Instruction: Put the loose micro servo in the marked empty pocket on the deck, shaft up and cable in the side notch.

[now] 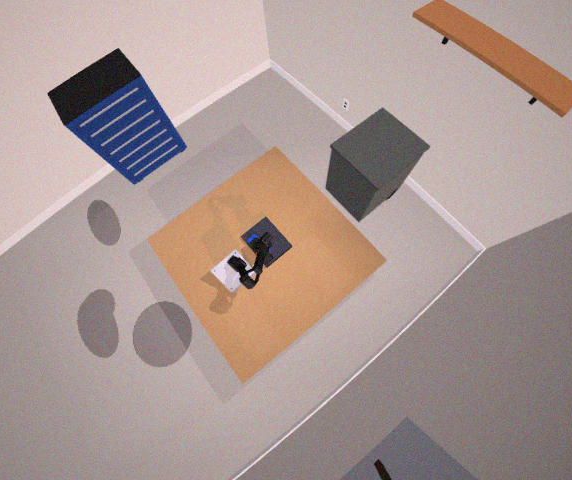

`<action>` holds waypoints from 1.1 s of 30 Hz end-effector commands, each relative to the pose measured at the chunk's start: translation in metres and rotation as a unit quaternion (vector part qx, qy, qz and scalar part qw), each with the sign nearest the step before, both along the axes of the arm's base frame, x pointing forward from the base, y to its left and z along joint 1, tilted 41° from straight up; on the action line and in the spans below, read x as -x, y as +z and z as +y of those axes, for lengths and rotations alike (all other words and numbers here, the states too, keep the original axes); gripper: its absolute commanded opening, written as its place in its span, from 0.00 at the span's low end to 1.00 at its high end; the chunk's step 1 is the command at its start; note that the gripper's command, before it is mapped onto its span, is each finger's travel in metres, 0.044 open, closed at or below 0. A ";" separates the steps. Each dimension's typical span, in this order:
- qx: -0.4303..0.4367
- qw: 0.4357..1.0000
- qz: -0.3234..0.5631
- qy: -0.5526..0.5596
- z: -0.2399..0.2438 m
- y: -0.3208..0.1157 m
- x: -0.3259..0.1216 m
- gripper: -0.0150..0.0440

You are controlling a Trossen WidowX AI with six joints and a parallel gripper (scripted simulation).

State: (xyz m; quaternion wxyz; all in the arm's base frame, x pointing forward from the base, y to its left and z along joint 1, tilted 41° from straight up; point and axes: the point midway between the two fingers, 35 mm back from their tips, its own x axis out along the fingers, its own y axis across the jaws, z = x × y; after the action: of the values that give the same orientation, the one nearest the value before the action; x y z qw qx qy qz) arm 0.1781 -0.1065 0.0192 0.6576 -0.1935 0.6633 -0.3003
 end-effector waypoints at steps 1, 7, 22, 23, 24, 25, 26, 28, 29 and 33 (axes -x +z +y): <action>-0.001 1.000 0.002 -0.002 0.002 0.002 0.000 0.25; 0.000 1.000 0.008 -0.005 0.008 0.009 0.003 0.25; 0.000 1.000 0.008 -0.005 0.008 0.009 0.002 0.25; 0.000 1.000 0.008 -0.005 0.008 0.009 0.002 0.25; 0.000 1.000 0.008 -0.005 0.008 0.009 0.002 0.25; 0.000 1.000 0.008 -0.005 0.008 0.009 0.002 0.25; 0.000 1.000 0.008 -0.005 0.008 0.009 0.002 0.25; 0.000 1.000 0.008 -0.005 0.008 0.008 0.003 0.25; 0.000 1.000 0.008 -0.005 0.008 0.008 0.003 0.25; 0.000 1.000 0.008 -0.005 0.009 0.008 0.004 0.25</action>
State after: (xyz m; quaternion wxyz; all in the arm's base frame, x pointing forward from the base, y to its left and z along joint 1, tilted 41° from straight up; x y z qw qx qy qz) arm 0.1750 -0.0986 0.0277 0.6499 -0.1954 0.6695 -0.3020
